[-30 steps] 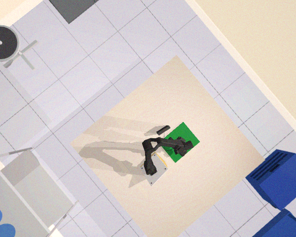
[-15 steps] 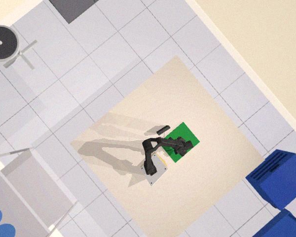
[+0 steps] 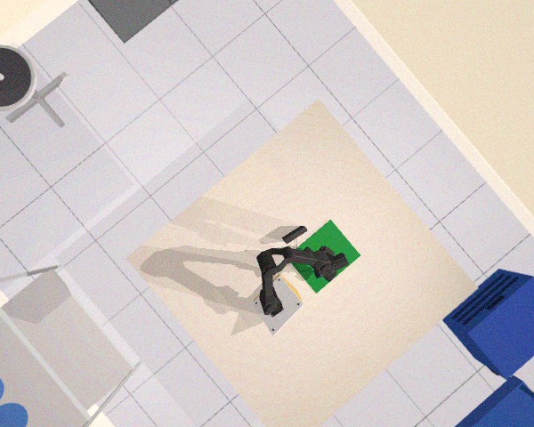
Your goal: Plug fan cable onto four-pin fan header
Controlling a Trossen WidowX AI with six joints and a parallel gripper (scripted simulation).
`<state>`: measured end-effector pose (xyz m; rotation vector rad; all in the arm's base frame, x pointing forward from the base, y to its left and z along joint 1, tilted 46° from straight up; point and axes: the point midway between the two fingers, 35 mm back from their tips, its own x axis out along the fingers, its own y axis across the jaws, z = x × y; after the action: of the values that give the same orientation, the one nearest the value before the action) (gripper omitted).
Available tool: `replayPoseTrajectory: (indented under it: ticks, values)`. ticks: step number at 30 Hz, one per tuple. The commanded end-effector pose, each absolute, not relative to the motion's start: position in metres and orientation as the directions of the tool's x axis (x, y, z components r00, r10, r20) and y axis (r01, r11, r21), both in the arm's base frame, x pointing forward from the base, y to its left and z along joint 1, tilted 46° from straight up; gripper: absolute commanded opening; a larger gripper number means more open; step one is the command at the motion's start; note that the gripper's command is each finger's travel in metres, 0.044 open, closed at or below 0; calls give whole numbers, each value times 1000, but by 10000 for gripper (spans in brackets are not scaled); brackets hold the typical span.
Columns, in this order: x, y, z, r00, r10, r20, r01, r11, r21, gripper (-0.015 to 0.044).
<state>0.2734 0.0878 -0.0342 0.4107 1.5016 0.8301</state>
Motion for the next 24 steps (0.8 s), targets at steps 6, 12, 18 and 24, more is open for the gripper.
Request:
replayPoseTrajectory:
  ticks: [6,12,18,24]
  values:
    - [273,89,-35,-127,700,-702,-220,671,709,0]
    - [273,91,-37,-127,701,-702,-220,671,709,0]
    - [272,94,-40,-127,701,-702,-220,670,709,0]
    - [272,97,-43,-127,701,-702,-220,670,709,0]
